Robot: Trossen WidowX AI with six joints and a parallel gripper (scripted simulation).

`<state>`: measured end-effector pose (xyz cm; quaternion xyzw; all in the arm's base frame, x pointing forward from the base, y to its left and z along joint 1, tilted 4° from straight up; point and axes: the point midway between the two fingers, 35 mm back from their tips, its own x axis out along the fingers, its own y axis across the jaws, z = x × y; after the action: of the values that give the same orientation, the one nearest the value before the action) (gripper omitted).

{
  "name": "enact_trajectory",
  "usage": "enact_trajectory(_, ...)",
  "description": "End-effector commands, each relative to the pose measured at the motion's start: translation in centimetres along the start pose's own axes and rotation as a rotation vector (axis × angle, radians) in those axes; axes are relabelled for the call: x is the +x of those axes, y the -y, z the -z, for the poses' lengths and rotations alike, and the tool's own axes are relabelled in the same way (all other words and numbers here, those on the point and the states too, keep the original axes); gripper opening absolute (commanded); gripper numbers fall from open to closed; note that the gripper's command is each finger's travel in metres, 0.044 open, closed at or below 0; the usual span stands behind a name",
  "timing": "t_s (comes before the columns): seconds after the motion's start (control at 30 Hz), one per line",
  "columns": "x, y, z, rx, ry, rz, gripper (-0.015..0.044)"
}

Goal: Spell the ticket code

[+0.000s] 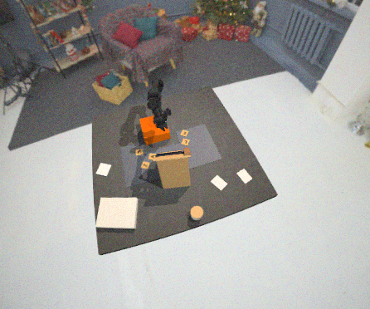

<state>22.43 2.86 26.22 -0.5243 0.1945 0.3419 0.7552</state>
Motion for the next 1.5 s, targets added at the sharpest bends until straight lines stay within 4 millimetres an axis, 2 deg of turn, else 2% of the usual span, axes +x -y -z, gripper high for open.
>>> enact_trajectory(0.0,-0.3,0.5,-0.1,-0.039,0.015,0.005,0.0440)
enact_trajectory(0.37,-0.3,0.5,0.0,-0.039,0.015,0.004,0.0440)
enact_trajectory(0.6,-2.3,0.6,2.3,-0.040,0.012,0.002,0.0440)
enact_trajectory(0.97,-2.3,0.6,2.4,-0.040,0.012,0.003,0.0440)
enact_trajectory(1.0,-2.2,0.7,2.6,-0.037,0.009,-0.001,0.0414)
enact_trajectory(1.1,-0.3,1.7,5.1,0.007,-0.044,-0.057,0.0340)
enact_trajectory(1.3,4.9,2.6,12.0,0.110,-0.176,-0.209,0.0340)
enact_trajectory(1.47,9.4,0.8,18.2,0.185,-0.289,-0.349,0.0340)
